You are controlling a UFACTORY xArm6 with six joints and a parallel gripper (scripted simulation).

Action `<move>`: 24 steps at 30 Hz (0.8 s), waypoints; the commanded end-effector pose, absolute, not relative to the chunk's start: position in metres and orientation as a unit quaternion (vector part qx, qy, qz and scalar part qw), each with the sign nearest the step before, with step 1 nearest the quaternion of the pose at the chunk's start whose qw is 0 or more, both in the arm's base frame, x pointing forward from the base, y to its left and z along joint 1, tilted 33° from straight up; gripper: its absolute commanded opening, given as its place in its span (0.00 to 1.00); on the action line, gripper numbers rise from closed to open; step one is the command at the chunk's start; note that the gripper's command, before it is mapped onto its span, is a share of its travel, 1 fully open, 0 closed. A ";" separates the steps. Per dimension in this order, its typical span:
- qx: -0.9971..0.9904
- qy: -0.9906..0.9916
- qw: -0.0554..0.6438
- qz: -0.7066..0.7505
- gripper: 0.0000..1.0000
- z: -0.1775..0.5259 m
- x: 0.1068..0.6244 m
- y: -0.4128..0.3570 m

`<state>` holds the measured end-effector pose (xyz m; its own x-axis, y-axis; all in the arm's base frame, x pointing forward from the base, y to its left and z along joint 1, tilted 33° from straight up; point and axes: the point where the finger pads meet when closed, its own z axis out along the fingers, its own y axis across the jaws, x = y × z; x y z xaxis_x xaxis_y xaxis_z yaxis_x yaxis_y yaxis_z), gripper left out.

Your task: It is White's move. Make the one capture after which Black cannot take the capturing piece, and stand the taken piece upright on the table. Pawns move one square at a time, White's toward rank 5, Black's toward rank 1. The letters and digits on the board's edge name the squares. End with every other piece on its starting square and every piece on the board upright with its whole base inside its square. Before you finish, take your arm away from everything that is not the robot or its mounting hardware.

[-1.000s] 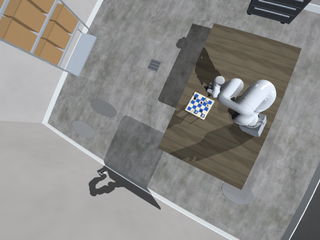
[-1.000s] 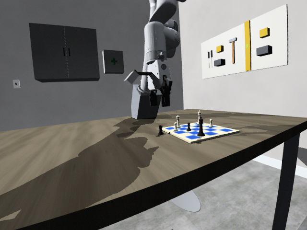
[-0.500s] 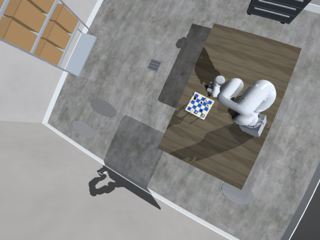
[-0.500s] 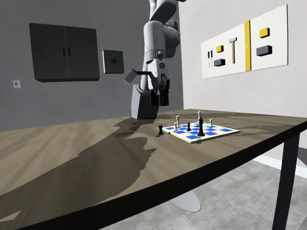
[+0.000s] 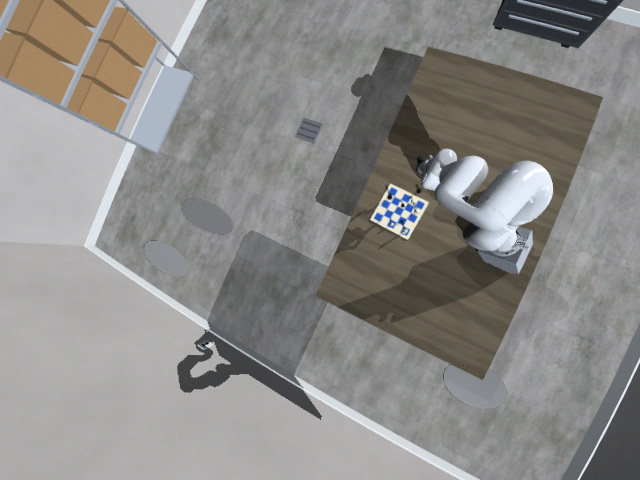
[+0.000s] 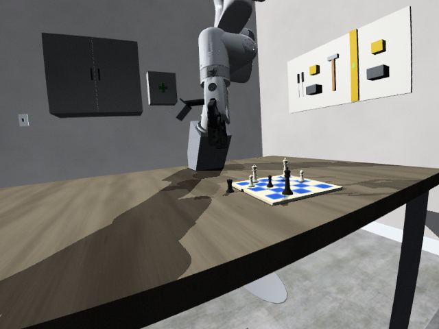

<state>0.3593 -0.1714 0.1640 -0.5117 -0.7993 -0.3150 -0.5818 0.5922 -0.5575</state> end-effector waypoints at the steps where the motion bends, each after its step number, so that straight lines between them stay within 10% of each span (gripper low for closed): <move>1: -0.279 0.891 0.310 -0.179 1.00 0.160 0.344 -0.175; 24: 0.082 0.937 0.340 -0.011 1.00 0.139 0.323 -0.060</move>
<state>0.3241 -0.0909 0.1319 -0.7522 -0.0597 -0.6562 -0.0229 0.9977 -0.0645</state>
